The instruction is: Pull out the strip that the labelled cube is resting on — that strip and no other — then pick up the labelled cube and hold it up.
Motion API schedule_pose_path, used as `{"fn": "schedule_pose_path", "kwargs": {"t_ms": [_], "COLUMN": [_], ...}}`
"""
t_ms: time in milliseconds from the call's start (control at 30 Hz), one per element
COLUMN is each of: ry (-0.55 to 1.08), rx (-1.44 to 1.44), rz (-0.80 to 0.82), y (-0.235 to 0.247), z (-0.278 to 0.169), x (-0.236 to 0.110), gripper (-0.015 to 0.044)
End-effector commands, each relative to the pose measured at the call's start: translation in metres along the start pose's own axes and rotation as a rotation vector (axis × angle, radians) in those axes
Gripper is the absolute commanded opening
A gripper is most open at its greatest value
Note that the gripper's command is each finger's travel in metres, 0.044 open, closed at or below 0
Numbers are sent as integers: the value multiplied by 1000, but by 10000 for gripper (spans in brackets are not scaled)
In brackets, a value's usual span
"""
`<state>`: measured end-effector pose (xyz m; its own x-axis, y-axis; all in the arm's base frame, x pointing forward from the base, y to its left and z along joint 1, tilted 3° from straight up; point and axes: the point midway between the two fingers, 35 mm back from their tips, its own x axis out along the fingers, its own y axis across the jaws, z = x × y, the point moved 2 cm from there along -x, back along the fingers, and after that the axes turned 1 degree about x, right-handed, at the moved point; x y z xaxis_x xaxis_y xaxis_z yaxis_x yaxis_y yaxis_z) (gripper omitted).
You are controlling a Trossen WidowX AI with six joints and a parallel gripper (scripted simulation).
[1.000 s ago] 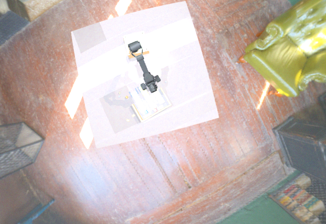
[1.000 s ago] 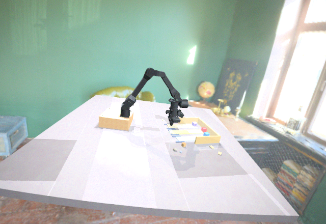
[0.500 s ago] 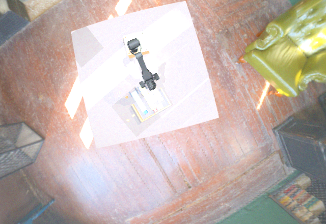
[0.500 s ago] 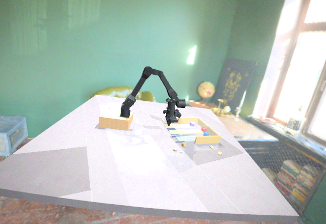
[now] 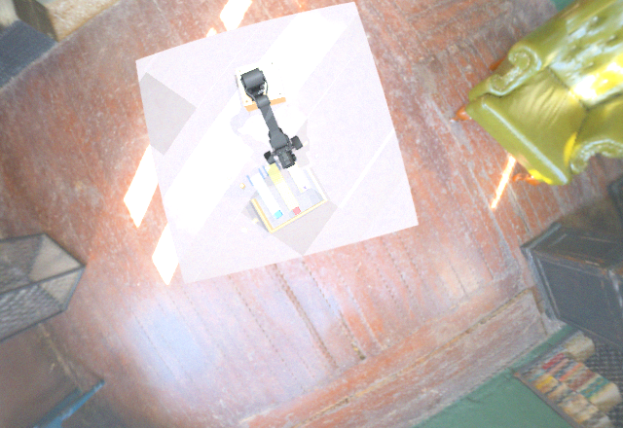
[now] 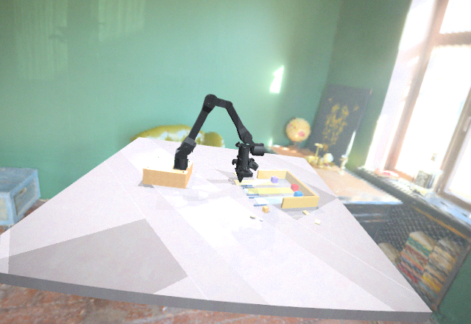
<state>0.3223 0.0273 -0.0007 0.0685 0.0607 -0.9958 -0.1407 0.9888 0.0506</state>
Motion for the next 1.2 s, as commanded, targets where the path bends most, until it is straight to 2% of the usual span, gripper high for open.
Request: {"fn": "schedule_pose_path", "kwargs": {"t_ms": [0,1167], "ry": [25,29], "rx": [-3,-3], "rz": [-1,-1], "y": [0,-2], "z": [-13,-65], "x": [5,5], "gripper": [0,0]}}
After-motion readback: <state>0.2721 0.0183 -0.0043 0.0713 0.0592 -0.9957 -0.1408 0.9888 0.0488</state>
